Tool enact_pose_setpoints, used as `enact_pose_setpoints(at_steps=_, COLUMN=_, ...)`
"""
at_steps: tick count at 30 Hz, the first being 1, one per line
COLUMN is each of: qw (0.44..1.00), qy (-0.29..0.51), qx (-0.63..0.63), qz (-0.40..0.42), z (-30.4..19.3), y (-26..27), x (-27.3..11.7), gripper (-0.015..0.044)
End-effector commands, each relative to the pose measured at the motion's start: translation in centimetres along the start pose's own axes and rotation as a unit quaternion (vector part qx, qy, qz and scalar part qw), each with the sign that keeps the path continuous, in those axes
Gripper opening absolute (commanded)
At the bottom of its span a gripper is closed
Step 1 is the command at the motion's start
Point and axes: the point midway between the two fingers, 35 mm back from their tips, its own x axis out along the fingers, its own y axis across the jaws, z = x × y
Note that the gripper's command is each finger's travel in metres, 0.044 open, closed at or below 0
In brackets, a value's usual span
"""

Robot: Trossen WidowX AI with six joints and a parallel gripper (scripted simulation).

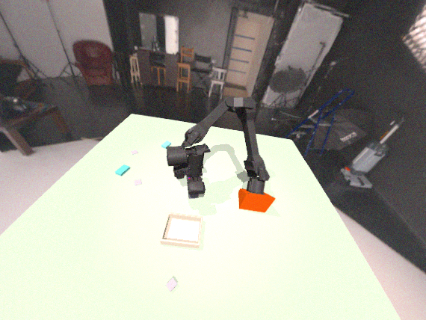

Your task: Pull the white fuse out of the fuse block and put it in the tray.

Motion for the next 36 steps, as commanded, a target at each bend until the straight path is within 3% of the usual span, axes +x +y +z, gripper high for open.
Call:
enact_pose_setpoints(at_steps=1, qw=1.000, qy=0.000, qx=0.000, qz=0.000, z=0.0, y=0.0, x=0.0, gripper=0.0067)
enact_pose_setpoints(at_steps=11, qw=1.000, qy=0.000, qx=0.000, qz=0.000, z=0.0, y=0.0, x=0.0, gripper=0.0001)
enact_pose_setpoints(at_steps=36, qw=1.000, qy=0.000, qx=0.000, qz=0.000, z=0.1, y=0.0, x=-1.0, gripper=0.0000)
